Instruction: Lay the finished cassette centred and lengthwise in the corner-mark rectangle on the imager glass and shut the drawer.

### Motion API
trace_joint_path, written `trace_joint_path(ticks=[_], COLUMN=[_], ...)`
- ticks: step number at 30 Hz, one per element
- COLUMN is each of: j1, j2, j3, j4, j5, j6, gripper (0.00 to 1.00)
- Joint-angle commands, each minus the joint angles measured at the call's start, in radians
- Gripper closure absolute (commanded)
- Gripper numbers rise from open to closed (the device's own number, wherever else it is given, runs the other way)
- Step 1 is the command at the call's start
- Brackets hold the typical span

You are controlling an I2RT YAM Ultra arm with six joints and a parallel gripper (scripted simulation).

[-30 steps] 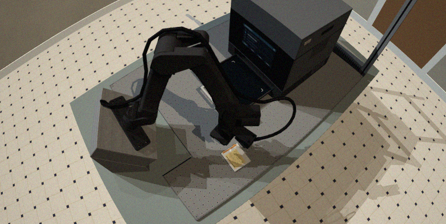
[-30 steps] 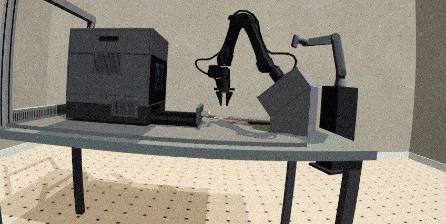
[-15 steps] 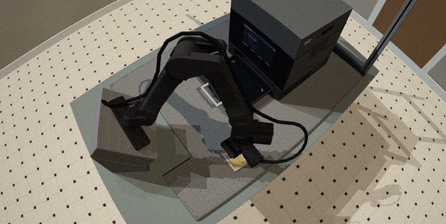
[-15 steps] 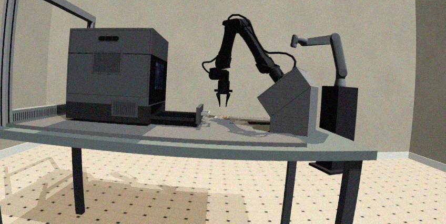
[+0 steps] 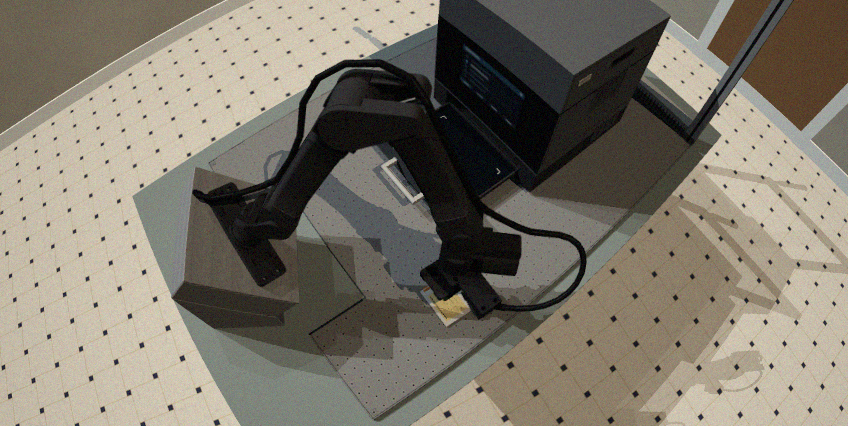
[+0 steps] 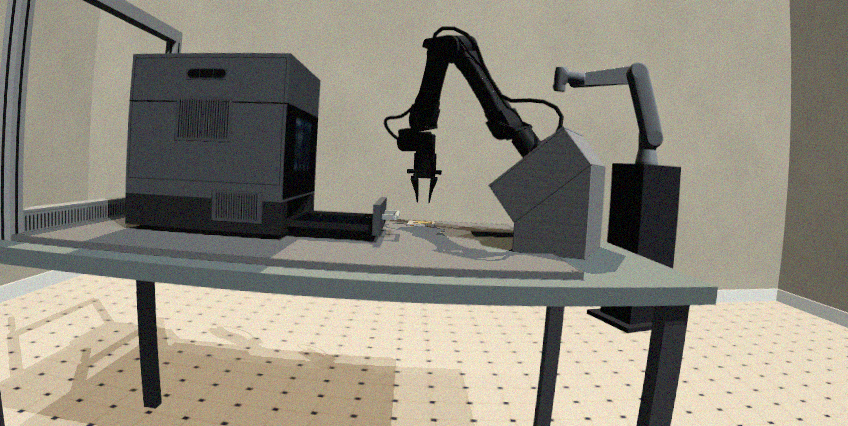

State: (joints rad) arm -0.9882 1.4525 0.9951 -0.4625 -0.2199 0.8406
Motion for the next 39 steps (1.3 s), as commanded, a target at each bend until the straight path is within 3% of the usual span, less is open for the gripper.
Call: trace_joint_path(ticks=[1, 25, 26, 39], j1=[-0.016, -0.016, -0.016, -0.016], j2=[-0.033, -0.033, -0.033, -0.033], j3=[0.032, 0.032, 0.032, 0.032], j4=[-0.010, -0.010, -0.010, -0.010], j5=[0.003, 0.003, 0.003, 0.003], j6=[-0.004, -0.004, -0.004, -0.004], gripper=[0.65, 0.65, 0.00, 0.00])
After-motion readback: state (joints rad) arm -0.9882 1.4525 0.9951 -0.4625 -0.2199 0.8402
